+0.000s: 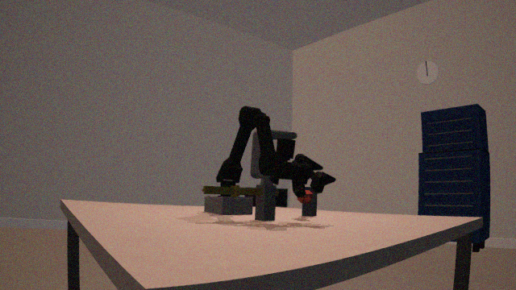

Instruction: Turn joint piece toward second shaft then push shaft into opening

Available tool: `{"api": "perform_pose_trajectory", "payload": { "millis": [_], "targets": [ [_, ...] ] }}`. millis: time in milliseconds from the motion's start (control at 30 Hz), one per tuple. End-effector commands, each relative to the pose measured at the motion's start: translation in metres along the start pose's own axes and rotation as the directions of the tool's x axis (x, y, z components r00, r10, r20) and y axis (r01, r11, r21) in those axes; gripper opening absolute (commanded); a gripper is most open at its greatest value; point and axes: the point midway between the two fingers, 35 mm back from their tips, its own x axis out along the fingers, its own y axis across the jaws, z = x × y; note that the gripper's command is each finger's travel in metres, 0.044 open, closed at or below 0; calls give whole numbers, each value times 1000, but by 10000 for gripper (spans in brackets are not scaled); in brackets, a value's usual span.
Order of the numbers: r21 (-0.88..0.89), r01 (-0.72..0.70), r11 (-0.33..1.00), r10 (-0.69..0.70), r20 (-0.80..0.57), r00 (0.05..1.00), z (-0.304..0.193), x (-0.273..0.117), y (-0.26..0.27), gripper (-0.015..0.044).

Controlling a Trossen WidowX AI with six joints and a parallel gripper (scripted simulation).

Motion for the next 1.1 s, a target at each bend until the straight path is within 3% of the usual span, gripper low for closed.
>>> {"api": "perform_pose_trajectory", "payload": {
  "millis": [0,500,1067],
  "targets": [
    [106,-27,994,27,-1,1000,-4,4,8,440],
    [570,-124,812,129,31,991,-13,20,35,440],
    [910,-203,362,243,118,963,-14,39,61,440]
  ]
}}
